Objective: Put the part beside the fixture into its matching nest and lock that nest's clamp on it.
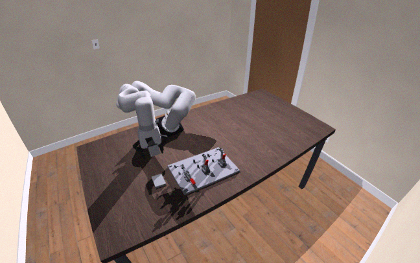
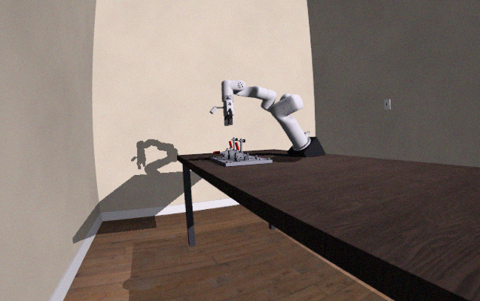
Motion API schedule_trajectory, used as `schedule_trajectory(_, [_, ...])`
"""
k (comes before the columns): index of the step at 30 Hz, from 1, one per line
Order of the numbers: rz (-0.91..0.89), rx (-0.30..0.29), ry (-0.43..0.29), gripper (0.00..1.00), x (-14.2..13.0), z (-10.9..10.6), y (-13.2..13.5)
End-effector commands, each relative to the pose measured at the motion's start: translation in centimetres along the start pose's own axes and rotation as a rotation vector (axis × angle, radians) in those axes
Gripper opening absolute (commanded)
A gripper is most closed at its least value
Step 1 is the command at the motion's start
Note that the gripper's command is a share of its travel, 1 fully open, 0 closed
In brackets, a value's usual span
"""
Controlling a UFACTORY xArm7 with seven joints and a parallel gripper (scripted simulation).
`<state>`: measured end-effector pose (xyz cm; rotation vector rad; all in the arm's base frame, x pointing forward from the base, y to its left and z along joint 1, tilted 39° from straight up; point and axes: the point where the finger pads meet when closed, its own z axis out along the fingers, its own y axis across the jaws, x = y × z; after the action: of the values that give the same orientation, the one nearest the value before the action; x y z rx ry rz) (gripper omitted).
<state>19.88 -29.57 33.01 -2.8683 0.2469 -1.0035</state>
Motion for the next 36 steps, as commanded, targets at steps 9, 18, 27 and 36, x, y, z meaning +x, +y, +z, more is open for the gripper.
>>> schedule_trajectory(9, [0.001,-0.002,0.003,1.0,0.0,1.6,0.1])
schedule_trajectory(18, [0.001,-0.002,0.003,1.0,0.0,4.5,0.1])
schedule_trajectory(27, [0.001,-0.002,0.003,1.0,0.1,8.9,0.1])
schedule_trajectory(36, [0.001,-0.002,0.003,1.0,0.1,11.9,0.1])
